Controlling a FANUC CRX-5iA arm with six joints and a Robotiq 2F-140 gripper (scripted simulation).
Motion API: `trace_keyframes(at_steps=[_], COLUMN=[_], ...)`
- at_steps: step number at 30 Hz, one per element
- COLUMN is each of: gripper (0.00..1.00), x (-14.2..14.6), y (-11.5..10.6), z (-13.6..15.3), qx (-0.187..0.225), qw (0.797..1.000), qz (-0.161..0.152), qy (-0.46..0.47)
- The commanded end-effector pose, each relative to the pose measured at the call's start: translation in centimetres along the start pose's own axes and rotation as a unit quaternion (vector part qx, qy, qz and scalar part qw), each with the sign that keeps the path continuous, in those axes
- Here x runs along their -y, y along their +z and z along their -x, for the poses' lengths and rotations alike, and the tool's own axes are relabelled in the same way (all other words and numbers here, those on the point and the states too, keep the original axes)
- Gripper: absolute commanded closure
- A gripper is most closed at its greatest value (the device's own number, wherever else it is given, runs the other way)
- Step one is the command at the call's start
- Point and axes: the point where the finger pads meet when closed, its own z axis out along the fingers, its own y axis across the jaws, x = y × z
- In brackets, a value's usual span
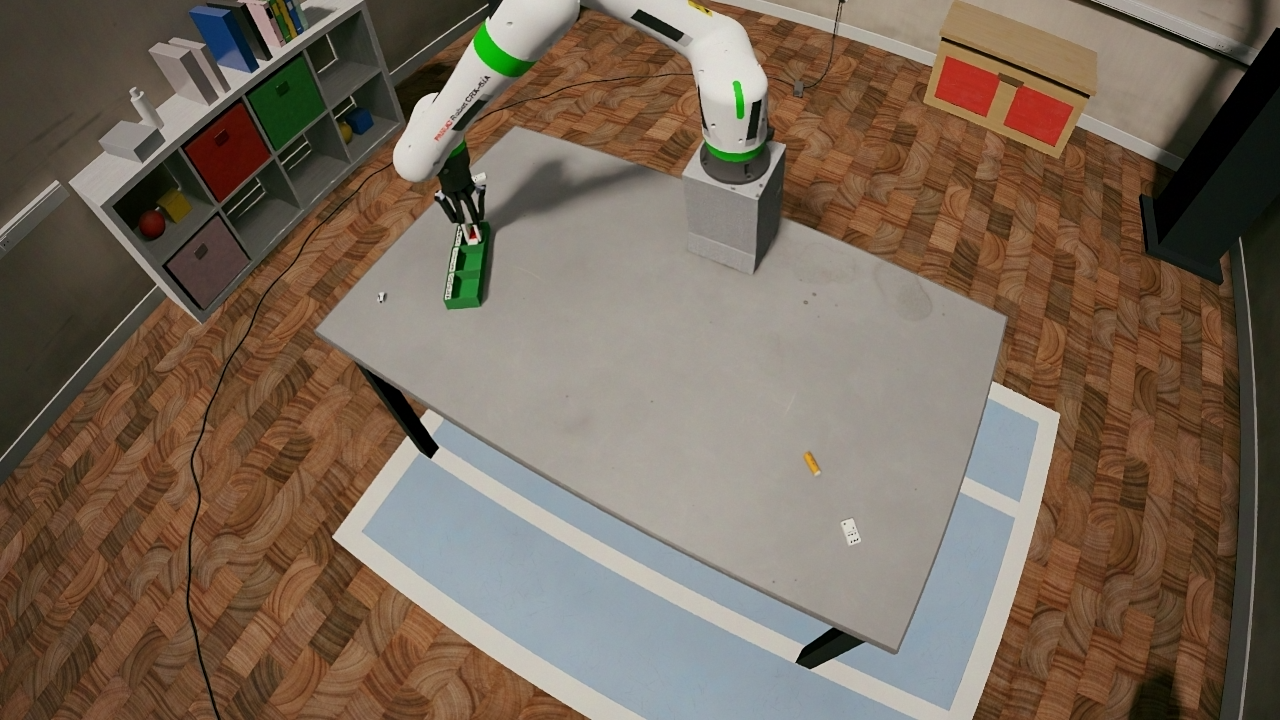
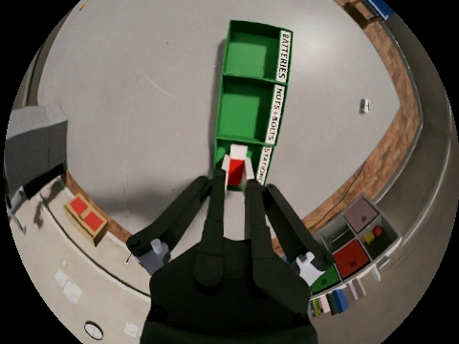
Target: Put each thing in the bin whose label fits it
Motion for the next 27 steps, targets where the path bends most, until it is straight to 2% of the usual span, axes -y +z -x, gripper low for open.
trace_keyframes(at_steps=[1,18,27], gripper=[0.74,0.74,0.74], x=[-0.02,-0.02,-0.02], y=[-0.02,-0.02,-0.95], z=[0.01,0.01,0.01], qx=[0.0,0.0,0.0], qw=[1.0,1.0,1.0], qz=[0.0,0.0,0.0], qy=[0.0,0.0,0.0])
